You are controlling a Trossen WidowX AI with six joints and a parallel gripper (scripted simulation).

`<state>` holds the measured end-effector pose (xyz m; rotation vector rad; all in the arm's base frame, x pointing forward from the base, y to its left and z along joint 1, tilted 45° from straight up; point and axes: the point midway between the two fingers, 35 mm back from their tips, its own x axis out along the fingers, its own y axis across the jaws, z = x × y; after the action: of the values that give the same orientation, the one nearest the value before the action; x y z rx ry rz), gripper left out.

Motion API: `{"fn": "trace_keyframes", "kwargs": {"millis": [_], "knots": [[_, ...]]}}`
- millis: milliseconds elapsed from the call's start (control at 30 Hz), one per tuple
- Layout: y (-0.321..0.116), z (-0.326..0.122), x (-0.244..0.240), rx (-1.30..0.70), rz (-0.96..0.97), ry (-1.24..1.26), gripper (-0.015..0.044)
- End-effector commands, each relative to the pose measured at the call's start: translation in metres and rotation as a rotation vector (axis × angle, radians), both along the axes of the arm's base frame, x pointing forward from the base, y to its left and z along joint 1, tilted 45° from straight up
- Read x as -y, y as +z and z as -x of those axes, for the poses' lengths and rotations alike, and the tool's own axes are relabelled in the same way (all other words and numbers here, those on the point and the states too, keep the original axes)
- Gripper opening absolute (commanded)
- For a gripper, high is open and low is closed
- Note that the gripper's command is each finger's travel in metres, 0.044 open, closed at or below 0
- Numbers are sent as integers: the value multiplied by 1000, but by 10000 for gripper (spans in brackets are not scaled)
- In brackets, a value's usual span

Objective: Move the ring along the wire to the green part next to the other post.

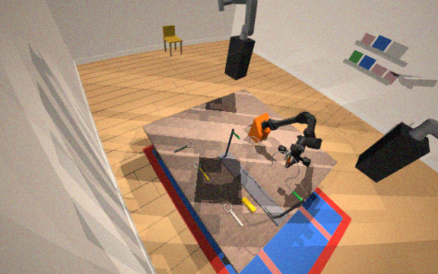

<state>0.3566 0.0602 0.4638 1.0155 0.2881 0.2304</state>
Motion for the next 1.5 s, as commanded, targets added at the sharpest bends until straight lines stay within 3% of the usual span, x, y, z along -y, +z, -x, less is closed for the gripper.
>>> {"fn": "trace_keyframes", "kwargs": {"millis": [0, 1467], "knots": [[5, 4, -1, 19, -52, 2, -150], [19, 4, -5, 111, -594, 19, -150]]}}
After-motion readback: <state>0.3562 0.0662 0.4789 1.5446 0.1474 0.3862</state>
